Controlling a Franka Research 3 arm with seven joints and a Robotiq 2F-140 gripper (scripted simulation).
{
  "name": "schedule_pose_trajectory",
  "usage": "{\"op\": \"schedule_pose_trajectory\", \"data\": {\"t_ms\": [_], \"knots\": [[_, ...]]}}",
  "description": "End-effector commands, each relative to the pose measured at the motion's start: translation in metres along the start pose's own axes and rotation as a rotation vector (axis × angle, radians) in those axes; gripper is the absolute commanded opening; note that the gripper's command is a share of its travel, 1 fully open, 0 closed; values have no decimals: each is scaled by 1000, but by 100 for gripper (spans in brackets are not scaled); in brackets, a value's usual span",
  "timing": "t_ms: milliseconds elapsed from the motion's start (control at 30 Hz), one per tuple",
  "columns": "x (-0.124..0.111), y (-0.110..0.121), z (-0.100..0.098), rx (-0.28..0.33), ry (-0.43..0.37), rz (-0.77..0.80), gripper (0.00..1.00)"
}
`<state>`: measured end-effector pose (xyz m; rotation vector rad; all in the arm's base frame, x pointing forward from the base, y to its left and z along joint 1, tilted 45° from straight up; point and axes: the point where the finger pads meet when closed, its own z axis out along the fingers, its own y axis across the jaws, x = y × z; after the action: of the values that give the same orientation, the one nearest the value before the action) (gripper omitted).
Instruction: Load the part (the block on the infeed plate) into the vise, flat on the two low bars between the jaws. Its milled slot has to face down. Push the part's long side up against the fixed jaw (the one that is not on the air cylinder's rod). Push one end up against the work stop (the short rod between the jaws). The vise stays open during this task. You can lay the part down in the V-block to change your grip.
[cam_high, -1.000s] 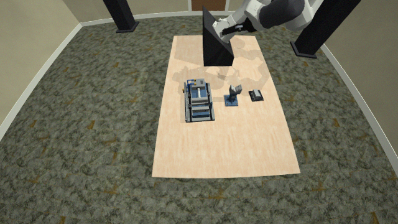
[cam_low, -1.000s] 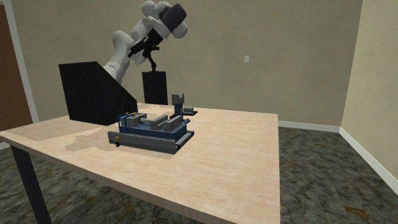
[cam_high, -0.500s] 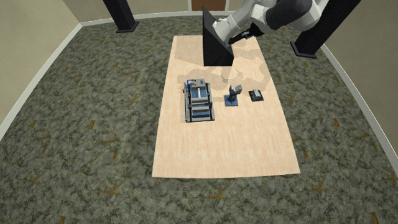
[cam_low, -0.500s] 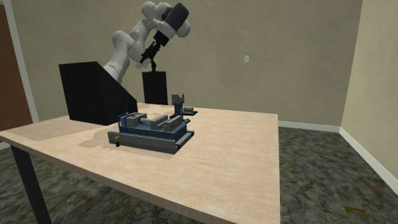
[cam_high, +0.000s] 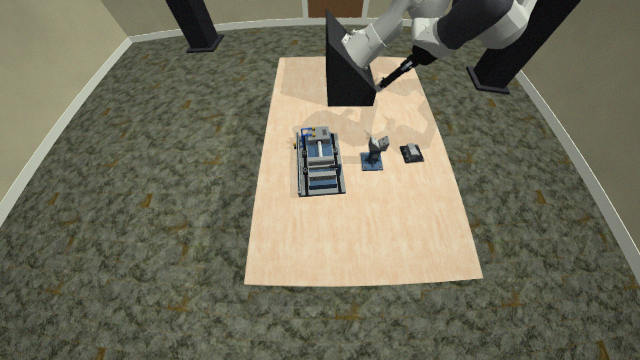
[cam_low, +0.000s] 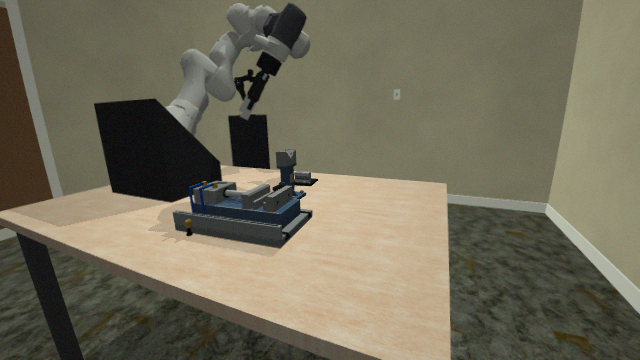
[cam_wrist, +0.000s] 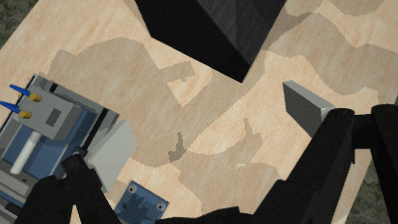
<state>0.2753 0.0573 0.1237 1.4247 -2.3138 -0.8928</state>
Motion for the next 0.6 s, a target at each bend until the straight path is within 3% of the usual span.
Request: {"op": "schedule_pose_trajectory", "data": {"t_ms": [0, 567], "knots": [[-19, -4, -5, 24, -52, -164, 100], [-78, -7, -25, 113, -191, -416, 100]]}}
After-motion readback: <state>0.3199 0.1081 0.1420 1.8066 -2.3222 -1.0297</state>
